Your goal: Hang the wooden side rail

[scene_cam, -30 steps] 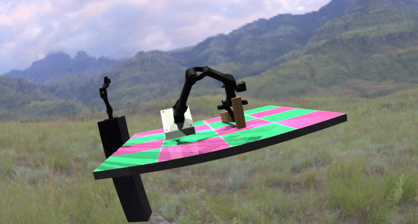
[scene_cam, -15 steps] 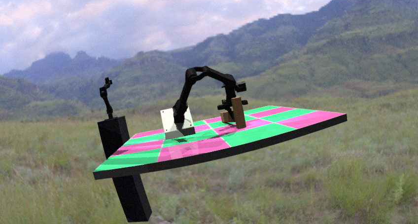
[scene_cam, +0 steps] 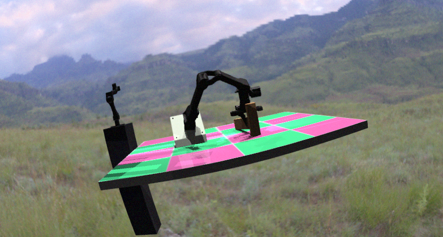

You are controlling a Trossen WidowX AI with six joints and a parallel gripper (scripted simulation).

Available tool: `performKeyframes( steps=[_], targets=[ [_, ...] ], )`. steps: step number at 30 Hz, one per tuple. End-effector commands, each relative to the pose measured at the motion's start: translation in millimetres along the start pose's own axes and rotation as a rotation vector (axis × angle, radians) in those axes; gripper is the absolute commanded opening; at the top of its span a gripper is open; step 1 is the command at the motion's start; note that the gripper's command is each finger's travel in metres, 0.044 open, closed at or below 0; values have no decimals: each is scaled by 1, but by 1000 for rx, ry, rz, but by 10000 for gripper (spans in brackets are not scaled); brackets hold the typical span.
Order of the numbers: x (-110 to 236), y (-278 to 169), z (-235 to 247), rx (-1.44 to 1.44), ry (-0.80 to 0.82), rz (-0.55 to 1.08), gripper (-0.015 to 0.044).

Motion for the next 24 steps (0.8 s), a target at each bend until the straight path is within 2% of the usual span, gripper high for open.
performKeyframes(
  steps=[1, 24],
  targets=[
    [4, -3, -1, -3, -12, 3, 0],
    [0, -3, -1, -3, -12, 3, 0]
  ],
)
Point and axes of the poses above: the point midway between the two fingers, 35 mm back from their tips, its own x axis back along the fingers, its own z axis across the jaws, y = z × x, the point moved 6 cm from there along x, back along the fingers, and after that the axes turned 3 degrees about x, right-handed, at the moved point
